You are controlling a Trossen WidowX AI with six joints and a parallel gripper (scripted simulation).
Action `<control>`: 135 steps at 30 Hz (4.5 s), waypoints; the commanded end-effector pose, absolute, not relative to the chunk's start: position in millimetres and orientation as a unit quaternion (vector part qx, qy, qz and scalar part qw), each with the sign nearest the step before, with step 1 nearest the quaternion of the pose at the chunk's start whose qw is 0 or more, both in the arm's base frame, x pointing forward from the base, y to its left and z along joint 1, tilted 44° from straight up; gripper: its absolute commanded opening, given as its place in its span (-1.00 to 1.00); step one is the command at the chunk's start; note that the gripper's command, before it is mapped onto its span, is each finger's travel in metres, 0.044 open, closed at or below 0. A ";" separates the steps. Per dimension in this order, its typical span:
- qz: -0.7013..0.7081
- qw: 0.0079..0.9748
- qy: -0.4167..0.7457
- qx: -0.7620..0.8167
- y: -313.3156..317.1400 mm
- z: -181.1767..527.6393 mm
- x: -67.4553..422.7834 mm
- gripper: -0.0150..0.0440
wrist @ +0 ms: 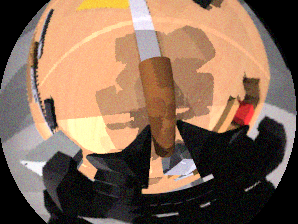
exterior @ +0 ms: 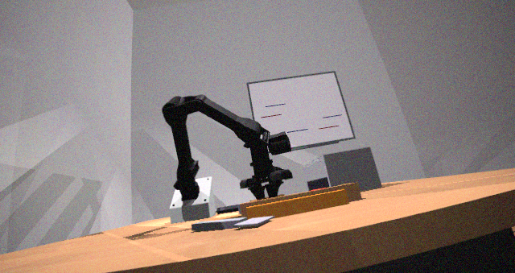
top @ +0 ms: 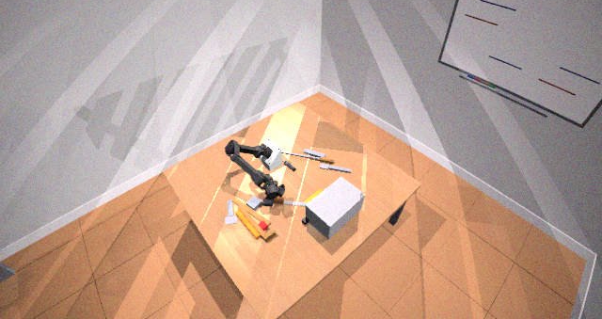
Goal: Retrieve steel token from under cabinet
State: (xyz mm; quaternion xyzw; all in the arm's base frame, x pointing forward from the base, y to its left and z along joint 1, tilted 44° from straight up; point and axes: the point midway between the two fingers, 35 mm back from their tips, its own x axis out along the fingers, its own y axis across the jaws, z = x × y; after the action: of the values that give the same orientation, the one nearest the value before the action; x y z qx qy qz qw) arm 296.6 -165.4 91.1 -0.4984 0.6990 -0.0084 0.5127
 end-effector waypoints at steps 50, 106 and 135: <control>-0.009 0.516 0.700 -0.494 -141.2 68.5 329.7 -0.49; -0.009 0.517 0.699 -0.493 -101.6 32.1 386.7 -0.49; -0.008 0.517 0.700 -0.493 -90.1 18.7 374.9 -0.49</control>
State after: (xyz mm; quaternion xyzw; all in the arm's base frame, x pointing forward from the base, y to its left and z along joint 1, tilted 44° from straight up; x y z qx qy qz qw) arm 378.2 -91.6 21.7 -0.4951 0.6973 -0.0141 0.5182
